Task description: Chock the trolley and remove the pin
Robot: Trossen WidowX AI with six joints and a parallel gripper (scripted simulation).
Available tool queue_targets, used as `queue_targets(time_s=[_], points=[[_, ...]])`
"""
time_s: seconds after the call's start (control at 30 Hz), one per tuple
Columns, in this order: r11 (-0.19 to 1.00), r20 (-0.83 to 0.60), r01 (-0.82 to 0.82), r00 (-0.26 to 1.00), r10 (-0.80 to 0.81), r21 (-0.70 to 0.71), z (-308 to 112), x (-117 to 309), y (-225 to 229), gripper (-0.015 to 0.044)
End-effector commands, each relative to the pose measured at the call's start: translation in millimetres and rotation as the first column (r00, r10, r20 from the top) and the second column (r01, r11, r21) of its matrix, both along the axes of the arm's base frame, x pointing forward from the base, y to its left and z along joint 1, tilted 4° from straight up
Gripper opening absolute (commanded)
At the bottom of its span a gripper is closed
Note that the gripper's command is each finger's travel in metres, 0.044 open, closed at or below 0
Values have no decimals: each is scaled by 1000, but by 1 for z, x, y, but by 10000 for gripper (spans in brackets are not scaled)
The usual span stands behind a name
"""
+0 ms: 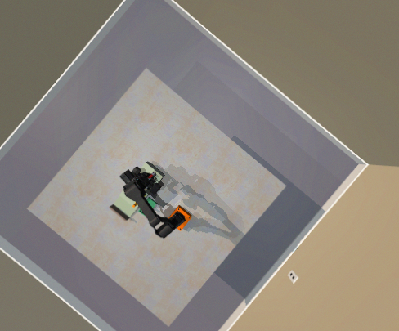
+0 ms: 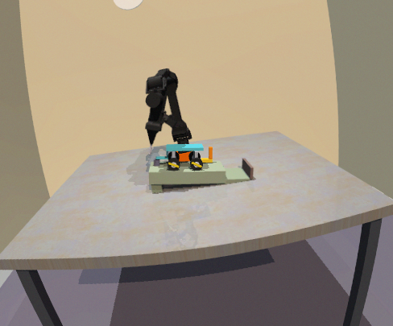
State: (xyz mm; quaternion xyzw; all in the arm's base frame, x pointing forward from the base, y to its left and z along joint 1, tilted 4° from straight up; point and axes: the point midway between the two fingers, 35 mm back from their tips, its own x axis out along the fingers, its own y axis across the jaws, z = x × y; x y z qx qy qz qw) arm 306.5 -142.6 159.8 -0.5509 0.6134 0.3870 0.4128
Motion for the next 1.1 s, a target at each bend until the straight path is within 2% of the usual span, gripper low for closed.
queue_targets(time_s=[0.0,0.67,0.87,1.07], points=[[1000,-2,-5,1000,5,-3,1,-10,0,0],[1000,-8,-5,1000,5,-3,1,-79,2,0],[1000,-8,-5,1000,5,-3,0,-81,5,0],[1000,-7,-5,1000,5,-1,-5,-77,27,0]])
